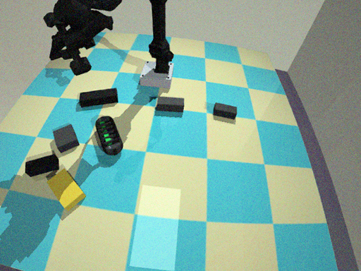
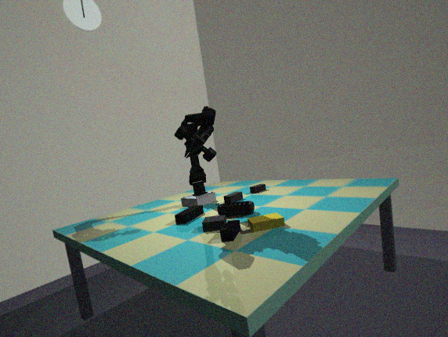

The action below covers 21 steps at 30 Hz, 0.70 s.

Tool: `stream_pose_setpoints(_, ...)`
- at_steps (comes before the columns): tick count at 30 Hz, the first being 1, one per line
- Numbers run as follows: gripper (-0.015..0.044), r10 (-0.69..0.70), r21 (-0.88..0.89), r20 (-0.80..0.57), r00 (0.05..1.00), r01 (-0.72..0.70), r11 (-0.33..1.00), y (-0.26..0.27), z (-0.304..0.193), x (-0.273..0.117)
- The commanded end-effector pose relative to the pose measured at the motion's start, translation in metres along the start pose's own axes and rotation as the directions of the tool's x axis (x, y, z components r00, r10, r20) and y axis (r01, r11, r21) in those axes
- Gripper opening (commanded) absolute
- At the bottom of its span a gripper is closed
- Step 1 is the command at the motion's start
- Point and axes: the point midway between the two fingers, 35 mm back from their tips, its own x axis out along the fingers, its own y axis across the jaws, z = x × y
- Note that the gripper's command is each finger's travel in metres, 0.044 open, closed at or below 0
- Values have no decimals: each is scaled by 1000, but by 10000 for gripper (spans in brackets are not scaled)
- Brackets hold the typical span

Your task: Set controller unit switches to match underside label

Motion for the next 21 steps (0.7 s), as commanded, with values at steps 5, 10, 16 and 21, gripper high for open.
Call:
stream_pose_setpoints(5,0,-327,-297,65,943,332,896,-85,-37,27)
stream_pose_setpoints(10,0,-506,-422,150,849,518,744,-140,-45,36)
stream_pose_setpoints(16,0,-674,-508,267,689,695,509,-205,-43,37)
stream_pose_setpoints(21,0,-766,-512,362,532,800,314,-252,-36,34)
